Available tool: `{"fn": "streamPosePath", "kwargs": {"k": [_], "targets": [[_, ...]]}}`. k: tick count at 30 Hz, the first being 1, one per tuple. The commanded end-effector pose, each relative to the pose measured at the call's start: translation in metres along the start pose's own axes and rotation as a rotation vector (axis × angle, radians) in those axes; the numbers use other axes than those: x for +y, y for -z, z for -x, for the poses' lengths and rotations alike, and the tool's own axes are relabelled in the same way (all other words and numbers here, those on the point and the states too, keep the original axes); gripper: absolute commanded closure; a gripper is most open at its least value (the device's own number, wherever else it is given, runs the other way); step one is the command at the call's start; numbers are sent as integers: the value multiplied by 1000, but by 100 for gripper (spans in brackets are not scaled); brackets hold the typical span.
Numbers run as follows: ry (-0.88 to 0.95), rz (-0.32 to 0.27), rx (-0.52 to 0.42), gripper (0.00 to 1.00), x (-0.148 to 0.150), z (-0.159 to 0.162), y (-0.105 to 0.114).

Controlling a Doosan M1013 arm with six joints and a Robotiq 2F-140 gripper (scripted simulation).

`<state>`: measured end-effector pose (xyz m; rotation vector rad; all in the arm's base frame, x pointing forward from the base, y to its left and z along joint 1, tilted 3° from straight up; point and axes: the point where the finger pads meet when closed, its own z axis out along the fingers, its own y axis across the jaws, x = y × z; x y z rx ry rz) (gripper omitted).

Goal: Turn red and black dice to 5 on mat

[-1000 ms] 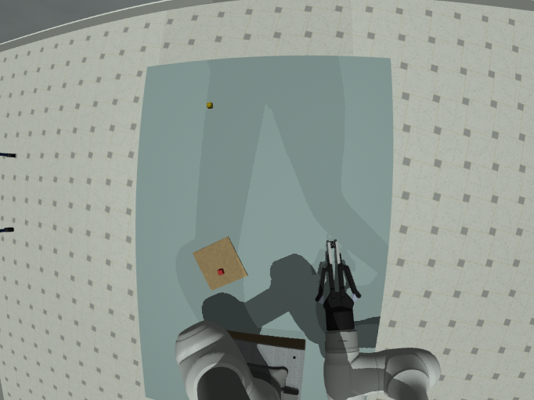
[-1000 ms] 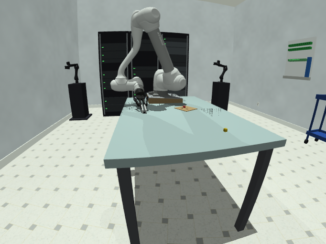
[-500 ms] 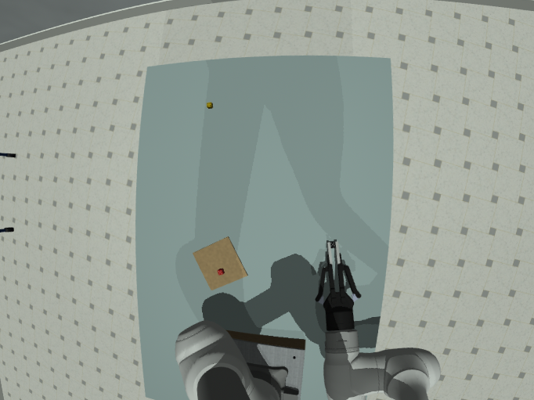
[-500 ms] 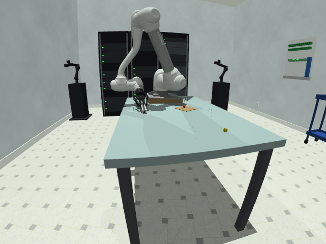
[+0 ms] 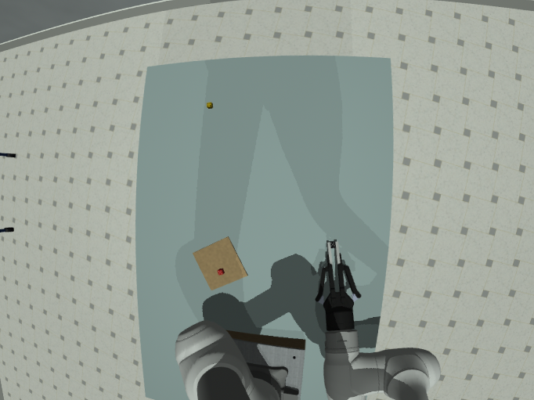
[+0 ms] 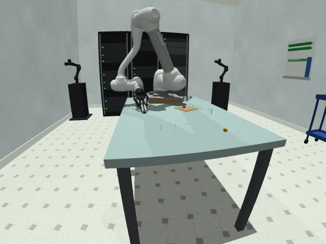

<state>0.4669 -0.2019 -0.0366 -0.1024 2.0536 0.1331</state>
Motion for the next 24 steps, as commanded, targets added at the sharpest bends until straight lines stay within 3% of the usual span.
{"fn": "streamPosePath", "kwargs": {"k": [1, 17, 24], "targets": [[0, 0, 0, 84, 0, 0, 0], [0, 0, 0, 73, 0, 0, 0], [0, 0, 0, 73, 0, 0, 0]]}}
